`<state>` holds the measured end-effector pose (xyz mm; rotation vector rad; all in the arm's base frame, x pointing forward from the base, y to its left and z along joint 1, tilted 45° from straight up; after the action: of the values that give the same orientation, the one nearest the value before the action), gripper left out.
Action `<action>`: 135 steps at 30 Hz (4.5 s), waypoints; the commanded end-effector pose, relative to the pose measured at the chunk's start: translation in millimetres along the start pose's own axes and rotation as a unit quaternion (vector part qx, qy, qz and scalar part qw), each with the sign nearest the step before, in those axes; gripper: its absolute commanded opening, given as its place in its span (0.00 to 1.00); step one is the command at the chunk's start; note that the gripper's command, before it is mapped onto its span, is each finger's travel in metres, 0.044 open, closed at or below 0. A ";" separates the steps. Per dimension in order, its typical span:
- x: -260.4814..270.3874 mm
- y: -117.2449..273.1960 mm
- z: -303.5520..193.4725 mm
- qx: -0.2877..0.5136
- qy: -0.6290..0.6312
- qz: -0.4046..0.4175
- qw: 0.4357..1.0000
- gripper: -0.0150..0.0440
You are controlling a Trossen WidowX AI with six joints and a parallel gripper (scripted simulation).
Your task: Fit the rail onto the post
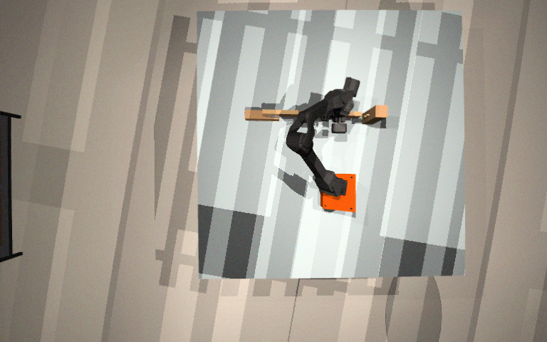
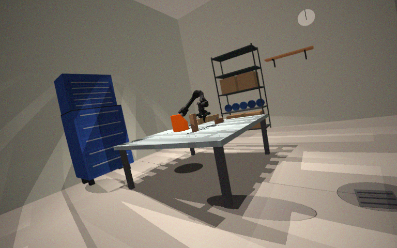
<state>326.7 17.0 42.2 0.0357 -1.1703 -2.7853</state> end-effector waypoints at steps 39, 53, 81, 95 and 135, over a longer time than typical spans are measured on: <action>-0.1 3.0 2.9 0.000 0.000 -0.005 1.000 0.25; -0.1 3.3 0.4 0.000 0.000 -0.005 1.000 0.25; -0.4 2.8 3.9 0.000 0.000 -0.005 1.000 0.25; -0.1 1.5 3.9 0.000 0.000 -0.005 1.000 0.25; 0.2 3.5 -8.4 0.000 0.000 -0.006 1.000 0.25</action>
<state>326.3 13.0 39.0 0.0395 -1.1732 -2.7841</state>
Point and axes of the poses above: the point midway between the two fingers, 35 mm back from their tips, its own y axis back along the fingers, its own x axis across the jaws, z = x × y, the point moved 10 cm from there along y, back along the fingers, and after that the axes turned 2 degrees about -y, right-handed, at the moved point
